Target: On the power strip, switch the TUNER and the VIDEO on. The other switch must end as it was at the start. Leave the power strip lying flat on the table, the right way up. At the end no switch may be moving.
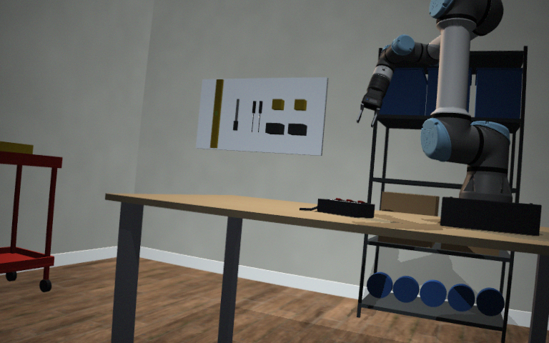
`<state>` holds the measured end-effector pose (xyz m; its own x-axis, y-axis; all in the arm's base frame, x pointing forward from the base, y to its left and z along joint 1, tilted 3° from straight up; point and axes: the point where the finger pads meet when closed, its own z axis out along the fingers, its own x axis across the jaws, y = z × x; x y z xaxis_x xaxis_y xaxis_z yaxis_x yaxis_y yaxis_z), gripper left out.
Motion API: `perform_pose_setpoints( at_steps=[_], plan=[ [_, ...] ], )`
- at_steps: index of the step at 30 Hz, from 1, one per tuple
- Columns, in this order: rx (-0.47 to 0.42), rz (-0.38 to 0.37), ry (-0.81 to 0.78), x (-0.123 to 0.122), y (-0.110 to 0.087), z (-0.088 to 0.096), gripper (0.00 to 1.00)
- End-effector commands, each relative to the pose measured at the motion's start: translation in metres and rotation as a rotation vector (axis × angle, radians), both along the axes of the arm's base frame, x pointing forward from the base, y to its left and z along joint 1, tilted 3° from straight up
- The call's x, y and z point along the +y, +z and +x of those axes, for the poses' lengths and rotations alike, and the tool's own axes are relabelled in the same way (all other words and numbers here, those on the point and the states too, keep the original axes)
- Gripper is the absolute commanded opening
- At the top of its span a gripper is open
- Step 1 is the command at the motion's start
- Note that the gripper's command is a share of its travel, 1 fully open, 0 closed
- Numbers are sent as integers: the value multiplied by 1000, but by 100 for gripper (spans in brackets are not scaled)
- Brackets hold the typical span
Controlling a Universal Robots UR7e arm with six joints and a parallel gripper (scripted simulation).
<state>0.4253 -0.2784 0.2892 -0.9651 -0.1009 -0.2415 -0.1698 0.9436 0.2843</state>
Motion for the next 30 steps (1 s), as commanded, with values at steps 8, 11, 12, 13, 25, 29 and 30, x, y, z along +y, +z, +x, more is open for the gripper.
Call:
perform_pose_setpoints(
  at_steps=[8,11,12,13,25,29,30],
  plan=[
    [-1,-1,0,0,1,0,100],
    [-1,-1,0,0,1,0,100],
    [-1,-1,0,0,1,0,100],
    [-1,-1,0,0,1,0,100],
    [-1,-1,0,0,1,0,0],
    [-1,-1,0,0,1,0,0],
    [-1,-1,0,0,1,0,0]
  ],
)
